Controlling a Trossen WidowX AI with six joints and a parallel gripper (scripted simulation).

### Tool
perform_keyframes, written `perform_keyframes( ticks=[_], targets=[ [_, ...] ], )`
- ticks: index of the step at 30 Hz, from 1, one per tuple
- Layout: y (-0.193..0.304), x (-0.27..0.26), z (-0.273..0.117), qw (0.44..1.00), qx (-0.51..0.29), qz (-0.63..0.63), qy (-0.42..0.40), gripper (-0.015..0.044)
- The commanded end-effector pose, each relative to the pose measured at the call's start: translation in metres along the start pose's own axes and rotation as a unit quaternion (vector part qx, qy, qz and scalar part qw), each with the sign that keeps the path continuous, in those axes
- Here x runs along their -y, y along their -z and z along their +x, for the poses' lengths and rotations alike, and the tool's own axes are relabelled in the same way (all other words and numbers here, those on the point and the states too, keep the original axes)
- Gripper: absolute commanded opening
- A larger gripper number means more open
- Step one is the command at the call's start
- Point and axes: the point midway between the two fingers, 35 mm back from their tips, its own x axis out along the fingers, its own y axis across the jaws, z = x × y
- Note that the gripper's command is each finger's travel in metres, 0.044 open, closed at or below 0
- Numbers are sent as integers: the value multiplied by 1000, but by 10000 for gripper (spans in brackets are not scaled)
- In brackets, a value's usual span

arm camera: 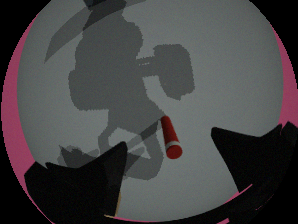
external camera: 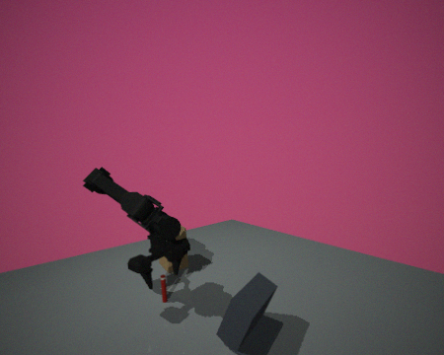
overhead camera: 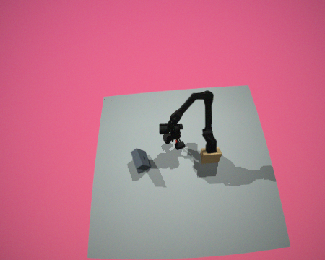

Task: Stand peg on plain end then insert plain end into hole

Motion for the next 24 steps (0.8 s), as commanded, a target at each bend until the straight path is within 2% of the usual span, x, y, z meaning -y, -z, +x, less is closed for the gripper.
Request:
perform_keyframes(
  ticks=[1, 14, 24],
  targets=[
    [1, 0, 7, 1000, -2, -3, 2, 440],
    [4, 1, 25, 1000, -3, -3, 4, 440],
    [2, 1, 22, 1000, -1, 0, 2, 177]
  ],
)
